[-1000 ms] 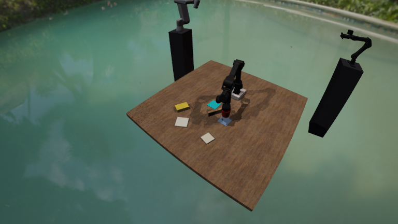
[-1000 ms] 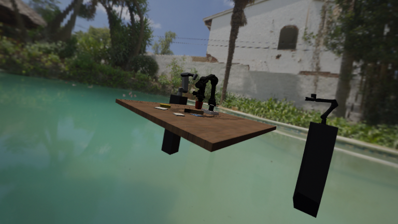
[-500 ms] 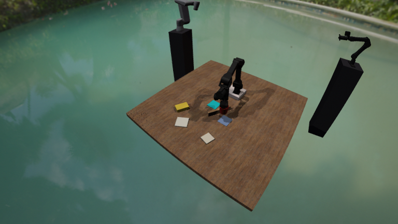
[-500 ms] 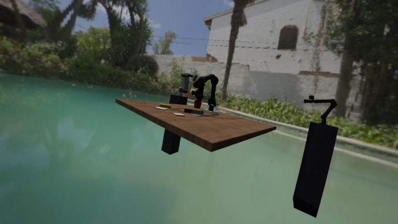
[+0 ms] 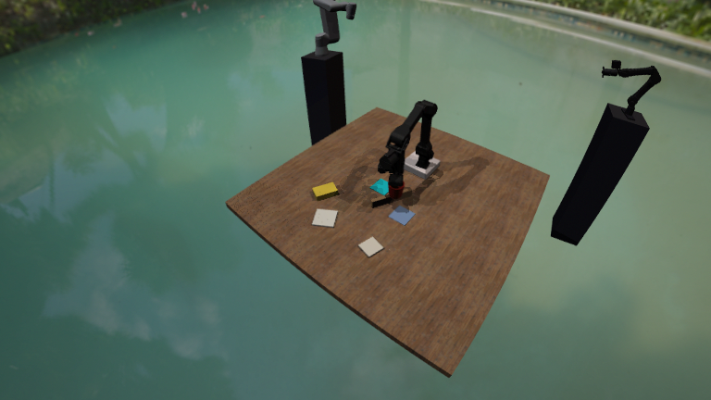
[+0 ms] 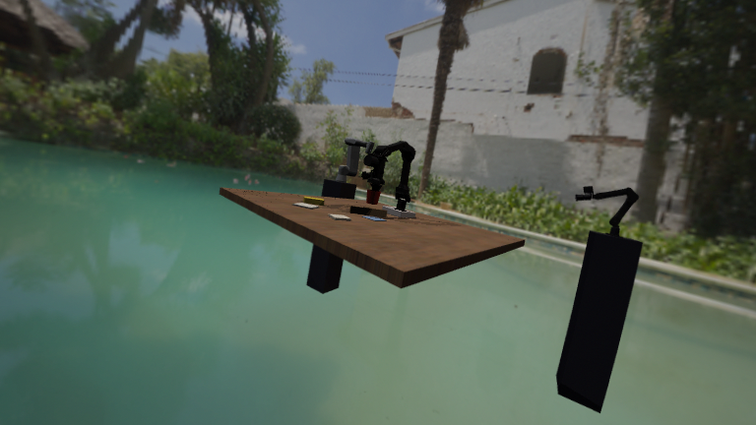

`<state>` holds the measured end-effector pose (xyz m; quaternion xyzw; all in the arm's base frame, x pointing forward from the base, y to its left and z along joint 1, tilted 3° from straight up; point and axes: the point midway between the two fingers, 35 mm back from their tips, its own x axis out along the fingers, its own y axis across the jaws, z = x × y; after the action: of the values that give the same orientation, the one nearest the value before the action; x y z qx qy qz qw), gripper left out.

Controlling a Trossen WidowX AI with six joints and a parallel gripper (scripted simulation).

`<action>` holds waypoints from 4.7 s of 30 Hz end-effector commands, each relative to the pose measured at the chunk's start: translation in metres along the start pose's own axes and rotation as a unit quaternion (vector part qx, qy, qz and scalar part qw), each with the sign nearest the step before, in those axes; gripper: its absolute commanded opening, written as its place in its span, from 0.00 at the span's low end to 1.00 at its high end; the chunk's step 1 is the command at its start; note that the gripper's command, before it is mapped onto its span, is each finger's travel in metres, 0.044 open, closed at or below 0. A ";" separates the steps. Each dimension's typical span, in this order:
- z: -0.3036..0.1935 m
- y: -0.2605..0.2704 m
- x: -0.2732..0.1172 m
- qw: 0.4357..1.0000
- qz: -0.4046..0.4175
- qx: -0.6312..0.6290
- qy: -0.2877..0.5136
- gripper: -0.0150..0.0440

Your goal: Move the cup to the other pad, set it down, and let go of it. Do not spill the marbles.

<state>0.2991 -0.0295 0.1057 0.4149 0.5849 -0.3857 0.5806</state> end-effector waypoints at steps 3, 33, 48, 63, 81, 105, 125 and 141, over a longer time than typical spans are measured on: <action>0.007 -0.012 0.000 1.000 0.000 0.000 0.000 0.25; 0.042 -0.069 -0.001 1.000 -0.003 0.000 -0.001 0.25; 0.056 -0.095 -0.001 1.000 -0.004 0.000 -0.002 0.25; 0.069 -0.120 -0.001 1.000 -0.005 0.000 -0.003 0.25; 0.072 -0.124 0.016 1.000 -0.006 0.000 -0.003 0.25; 0.073 -0.126 0.048 1.000 -0.006 0.000 -0.003 0.25; 0.073 -0.127 0.060 1.000 -0.004 0.001 -0.003 0.25; 0.073 -0.127 0.059 1.000 -0.004 0.001 -0.003 0.47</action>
<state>0.2083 -0.1409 0.0401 0.4123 0.5837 -0.3898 0.5808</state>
